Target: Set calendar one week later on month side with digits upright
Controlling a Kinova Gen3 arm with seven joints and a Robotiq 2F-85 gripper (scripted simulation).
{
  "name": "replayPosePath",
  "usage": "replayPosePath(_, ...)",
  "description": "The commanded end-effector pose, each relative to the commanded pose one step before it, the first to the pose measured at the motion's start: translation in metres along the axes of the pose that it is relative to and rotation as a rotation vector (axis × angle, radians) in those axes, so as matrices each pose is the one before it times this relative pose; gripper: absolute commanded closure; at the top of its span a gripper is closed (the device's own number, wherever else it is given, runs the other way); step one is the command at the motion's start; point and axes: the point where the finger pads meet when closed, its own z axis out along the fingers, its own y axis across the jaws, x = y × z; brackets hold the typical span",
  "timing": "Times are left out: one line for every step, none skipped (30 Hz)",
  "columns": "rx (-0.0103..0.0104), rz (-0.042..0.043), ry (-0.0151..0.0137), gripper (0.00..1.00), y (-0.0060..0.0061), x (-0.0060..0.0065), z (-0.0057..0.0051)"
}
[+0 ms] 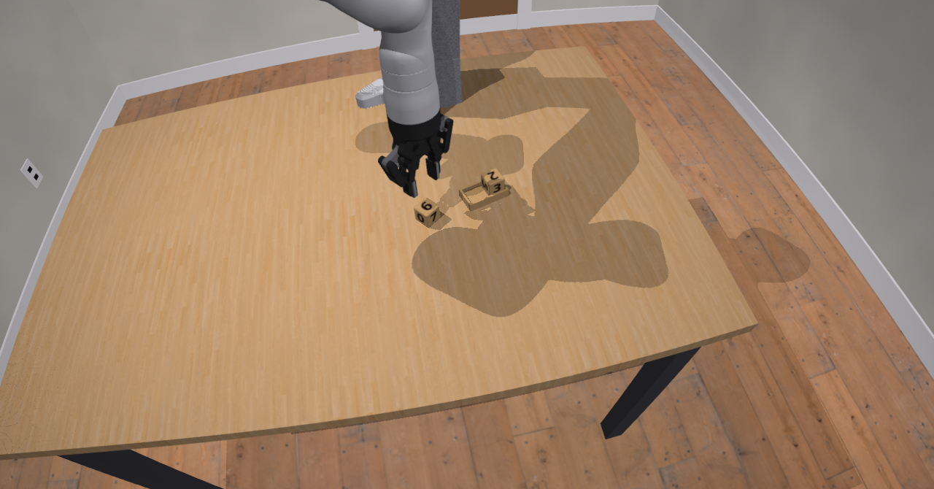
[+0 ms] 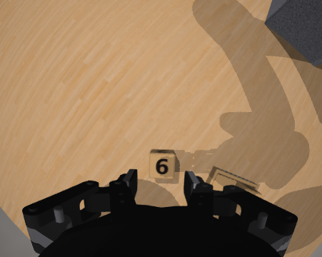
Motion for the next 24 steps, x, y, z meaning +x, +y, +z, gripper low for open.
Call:
replayPosePath(-0.00293, 0.00064, 0.00045, 0.52, 0.00125, -0.00016, 0.00376)
replayPosePath(0.0, 0.00001, -0.00001, 0.52, -0.00001, -0.00001, 0.00141)
replayPosePath(0.0, 0.0, 0.0, 0.52, -0.00001, -0.00001, 0.00145)
replayPosePath(0.0, -0.00001, 0.00001, 0.52, 0.0, 0.0, 0.00149)
replayPosePath(0.0, 0.00001, 0.0, 0.52, -0.00001, -0.00001, 0.00153)
replayPosePath(0.0, 0.0, 0.0, 0.52, 0.0, 0.0, 0.0)
replayPosePath(0.0, 0.0, 0.0, 0.52, 0.0, 0.0, 0.0)
replayPosePath(0.0, 0.0, 0.0, 0.52, -0.00001, -0.00001, 0.00156)
replayPosePath(0.0, -0.00001, 0.00001, 0.52, 0.0, 0.0, 0.00157)
replayPosePath(0.0, 0.00001, 0.0, 0.52, -0.00001, -0.00001, 0.0016)
replayPosePath(0.0, 0.0, 0.0, 0.52, -0.00001, -0.00001, 0.00161)
replayPosePath(0.0, -0.00001, 0.00001, 0.52, 0.0, 0.0, 0.0016)
replayPosePath(0.0, 0.00001, 0.0, 0.52, -0.00001, -0.00001, 0.00161)
replayPosePath(0.0, 0.0, 0.0, 0.52, -0.00001, -0.00001, 0.00159)
replayPosePath(0.0, -0.00001, 0.00001, 0.52, 0.0, 0.0, 0.00156)
replayPosePath(0.0, 0.00001, -0.00001, 0.52, -0.00001, -0.00001, 0.00155)
replayPosePath(0.0, 0.0, 0.0, 0.52, -0.00001, -0.00001, 0.00151)
replayPosePath(0.0, -0.00001, 0.00001, 0.52, 0.0, 0.0, 0.00146)
replayPosePath(0.0, 0.00001, 0.0, 0.52, -0.00001, -0.00001, 0.00143)
replayPosePath(0.0, 0.0, 0.0, 0.52, -0.00001, -0.00001, 0.00137)
replayPosePath(0.0, -0.00001, 0.0, 0.52, 0.0, 0.0, 0.00131)
replayPosePath(0.0, -0.00001, 0.0, 0.52, 0.0, 0.0, 0.00124)
replayPosePath(0.0, 0.0, 0.0, 0.52, 0.0, 0.0, 0.0)
replayPosePath(0.0, 0.0, 0.0, 0.52, 0.0, 0.0, 0.0)
